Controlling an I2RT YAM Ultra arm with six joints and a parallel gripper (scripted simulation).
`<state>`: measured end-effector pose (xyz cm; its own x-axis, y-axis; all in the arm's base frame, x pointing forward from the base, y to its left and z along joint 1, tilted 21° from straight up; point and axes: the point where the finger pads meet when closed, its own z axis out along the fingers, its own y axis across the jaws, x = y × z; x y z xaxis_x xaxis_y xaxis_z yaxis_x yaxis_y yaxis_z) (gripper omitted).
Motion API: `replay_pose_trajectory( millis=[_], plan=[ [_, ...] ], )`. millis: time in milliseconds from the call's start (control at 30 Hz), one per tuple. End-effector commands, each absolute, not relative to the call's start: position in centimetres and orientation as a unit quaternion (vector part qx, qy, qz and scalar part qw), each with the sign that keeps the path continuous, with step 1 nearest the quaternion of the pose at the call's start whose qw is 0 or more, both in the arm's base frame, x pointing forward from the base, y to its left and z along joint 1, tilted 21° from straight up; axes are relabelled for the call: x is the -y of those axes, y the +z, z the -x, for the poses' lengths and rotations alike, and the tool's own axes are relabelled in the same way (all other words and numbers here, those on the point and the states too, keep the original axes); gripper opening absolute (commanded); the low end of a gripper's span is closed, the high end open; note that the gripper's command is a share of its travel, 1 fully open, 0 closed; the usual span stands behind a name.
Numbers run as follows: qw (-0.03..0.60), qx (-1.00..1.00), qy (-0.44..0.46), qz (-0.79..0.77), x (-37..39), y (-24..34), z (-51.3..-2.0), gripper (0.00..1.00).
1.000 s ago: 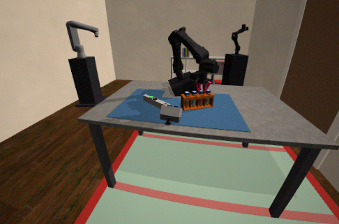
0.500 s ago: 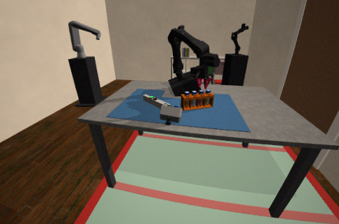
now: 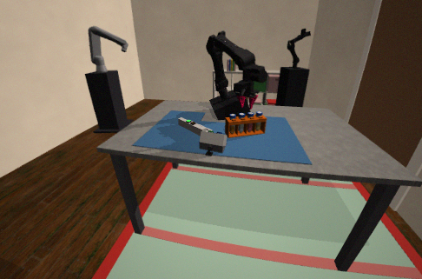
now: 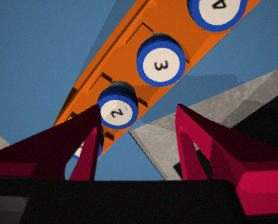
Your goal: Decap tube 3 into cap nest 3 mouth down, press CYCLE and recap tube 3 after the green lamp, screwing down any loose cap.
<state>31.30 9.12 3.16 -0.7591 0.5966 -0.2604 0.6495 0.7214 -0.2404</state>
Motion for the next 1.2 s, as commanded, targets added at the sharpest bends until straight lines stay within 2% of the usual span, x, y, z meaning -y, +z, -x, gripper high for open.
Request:
replay_pose_trajectory(
  millis=[0,100,200,300,567,700,1167],
  plan=[
    [0.069,-0.956,-0.171,-0.227,-8.2,4.0,-31.5,0.49],
    [0.056,-0.971,-0.175,-0.152,-6.6,4.6,-31.8,0.49],
    [0.055,-0.972,-0.176,-0.146,-6.6,4.6,-31.8,0.49],
    [0.034,-0.982,-0.181,-0.034,-4.3,5.6,-32.3,0.49],
    [0.010,-0.978,-0.185,0.099,-2.4,6.3,-32.6,0.49],
    [-0.013,-0.958,-0.184,0.219,-2.4,6.3,-32.6,0.49],
    [-0.015,-0.956,-0.184,0.229,-1.8,4.7,-32.7,0.49]
  ],
)
